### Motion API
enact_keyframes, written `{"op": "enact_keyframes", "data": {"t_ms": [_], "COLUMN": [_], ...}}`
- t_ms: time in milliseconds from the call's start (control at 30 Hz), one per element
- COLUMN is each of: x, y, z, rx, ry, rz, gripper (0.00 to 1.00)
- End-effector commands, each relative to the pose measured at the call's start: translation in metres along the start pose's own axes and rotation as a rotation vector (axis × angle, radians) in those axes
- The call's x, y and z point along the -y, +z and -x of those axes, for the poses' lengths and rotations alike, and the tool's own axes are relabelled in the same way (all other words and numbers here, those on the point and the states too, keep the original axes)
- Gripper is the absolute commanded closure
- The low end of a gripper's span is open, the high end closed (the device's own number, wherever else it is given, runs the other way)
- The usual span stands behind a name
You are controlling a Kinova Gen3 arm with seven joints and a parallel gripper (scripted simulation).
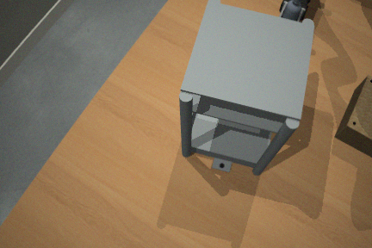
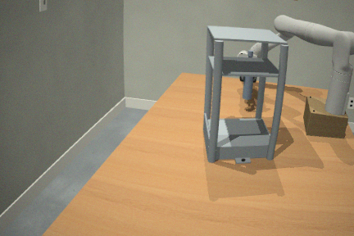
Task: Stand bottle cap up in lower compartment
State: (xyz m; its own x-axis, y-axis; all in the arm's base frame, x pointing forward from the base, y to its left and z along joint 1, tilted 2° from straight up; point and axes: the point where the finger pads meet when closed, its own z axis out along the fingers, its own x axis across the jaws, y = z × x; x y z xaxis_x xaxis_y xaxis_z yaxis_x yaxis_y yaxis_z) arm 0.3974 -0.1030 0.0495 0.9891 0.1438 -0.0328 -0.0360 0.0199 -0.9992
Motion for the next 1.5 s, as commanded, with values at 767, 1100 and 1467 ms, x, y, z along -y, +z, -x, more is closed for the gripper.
{"op": "enact_keyframes", "data": {"t_ms": [767, 1100, 1467], "x": [0.004, 0.004, 0.004], "y": [0.066, 0.08, 0.084], "z": [0.013, 0.015, 0.016], "rx": [0.003, 0.003, 0.003], "ry": [0.0, 0.0, 0.0], "rz": [-0.001, -0.001, -0.001], "gripper": [1.0, 1.0, 1.0]}}
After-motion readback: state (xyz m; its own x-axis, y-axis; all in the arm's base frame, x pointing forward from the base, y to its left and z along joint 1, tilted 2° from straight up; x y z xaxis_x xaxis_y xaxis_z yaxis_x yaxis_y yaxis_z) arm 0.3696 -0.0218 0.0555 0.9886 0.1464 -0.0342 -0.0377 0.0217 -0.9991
